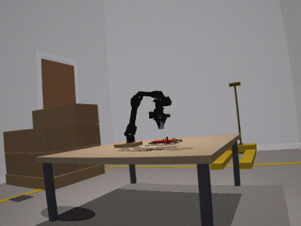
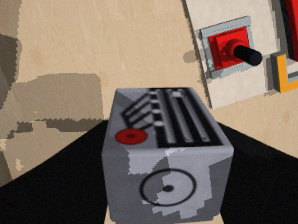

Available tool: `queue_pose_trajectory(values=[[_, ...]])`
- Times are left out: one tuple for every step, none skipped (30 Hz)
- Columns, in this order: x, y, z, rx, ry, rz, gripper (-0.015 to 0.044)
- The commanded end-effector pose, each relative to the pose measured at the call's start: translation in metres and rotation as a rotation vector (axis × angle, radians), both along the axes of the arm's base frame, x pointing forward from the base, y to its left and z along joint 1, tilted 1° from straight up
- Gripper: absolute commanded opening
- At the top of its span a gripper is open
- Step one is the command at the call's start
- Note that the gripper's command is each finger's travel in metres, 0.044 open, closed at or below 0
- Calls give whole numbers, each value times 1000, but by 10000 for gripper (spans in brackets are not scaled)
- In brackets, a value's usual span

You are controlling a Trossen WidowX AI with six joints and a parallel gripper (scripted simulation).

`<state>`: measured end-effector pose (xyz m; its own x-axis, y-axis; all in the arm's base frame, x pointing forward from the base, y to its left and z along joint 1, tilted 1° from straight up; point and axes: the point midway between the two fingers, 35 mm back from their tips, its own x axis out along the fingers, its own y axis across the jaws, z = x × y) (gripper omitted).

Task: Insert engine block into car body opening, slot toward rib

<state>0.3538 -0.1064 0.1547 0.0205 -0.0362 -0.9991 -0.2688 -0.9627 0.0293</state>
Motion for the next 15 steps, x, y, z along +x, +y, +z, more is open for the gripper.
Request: queue_pose_trajectory(values=[[0, 1, 6, 2, -9, 0, 0], [0, 1, 4, 1, -8, 10, 0], [0, 1, 3, 1, -8, 28, 0], [0, 1, 2, 0, -7, 51, 0], [0, 0, 0, 0, -6, 78, 0], [1, 0, -1, -1, -5, 110, 0], [1, 0, -1, -2, -4, 143, 0], [1, 0, -2, -3, -2, 177, 0], [1, 0, -3, -4, -1, 211, 0], [1, 0, -3, -4, 0, 245, 0], [1, 0, -4, -5, 1, 280, 0], [1, 0, -4, -6, 2, 314, 0], [1, 0, -4, -7, 4, 349, 0], [1, 0, -5, -8, 5, 383, 0], [1, 0, -5, -9, 6, 417, 0]])
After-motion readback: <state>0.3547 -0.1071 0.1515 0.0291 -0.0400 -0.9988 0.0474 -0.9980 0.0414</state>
